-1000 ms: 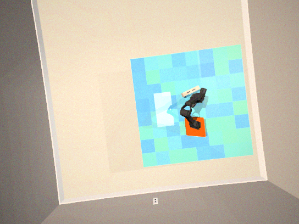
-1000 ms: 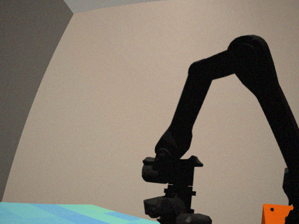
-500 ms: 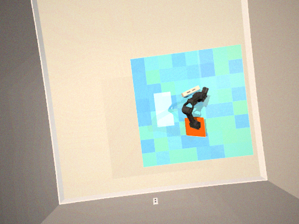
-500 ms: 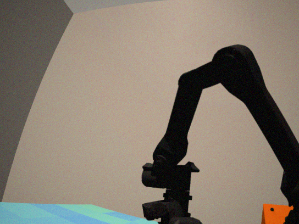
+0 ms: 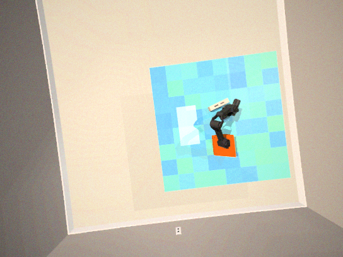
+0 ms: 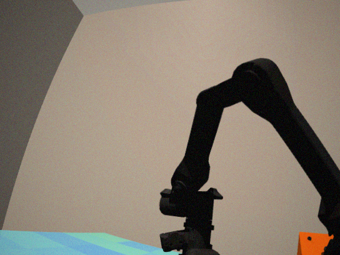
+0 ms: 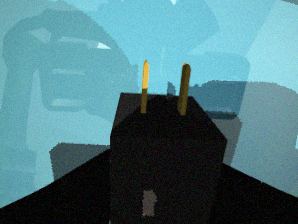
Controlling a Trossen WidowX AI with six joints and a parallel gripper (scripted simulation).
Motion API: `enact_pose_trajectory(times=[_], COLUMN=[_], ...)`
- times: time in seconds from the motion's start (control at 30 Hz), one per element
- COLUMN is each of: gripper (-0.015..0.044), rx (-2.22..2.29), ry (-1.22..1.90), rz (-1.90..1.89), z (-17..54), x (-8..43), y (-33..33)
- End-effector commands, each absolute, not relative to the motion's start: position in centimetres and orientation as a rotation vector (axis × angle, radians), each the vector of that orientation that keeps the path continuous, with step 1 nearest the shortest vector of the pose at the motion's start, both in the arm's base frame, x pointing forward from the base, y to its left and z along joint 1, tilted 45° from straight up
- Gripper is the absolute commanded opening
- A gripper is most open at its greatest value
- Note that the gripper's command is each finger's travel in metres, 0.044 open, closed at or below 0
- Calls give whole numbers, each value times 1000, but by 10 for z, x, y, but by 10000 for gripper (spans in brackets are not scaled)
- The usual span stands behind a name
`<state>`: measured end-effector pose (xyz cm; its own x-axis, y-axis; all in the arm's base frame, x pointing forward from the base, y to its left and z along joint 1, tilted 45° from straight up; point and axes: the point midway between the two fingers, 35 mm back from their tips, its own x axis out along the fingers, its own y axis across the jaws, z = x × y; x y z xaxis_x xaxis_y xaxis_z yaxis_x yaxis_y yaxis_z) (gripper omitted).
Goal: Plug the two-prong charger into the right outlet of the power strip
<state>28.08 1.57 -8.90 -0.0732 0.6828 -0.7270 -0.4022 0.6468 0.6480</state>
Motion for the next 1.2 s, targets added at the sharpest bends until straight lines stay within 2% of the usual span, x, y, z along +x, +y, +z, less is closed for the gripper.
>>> enact_pose_trajectory(times=[0.0,1.17], gripper=[0,0], rx=[265,297], ry=[1380,1399], rz=[904,880], z=[-89,-84], x=[287,326], y=[16,25])
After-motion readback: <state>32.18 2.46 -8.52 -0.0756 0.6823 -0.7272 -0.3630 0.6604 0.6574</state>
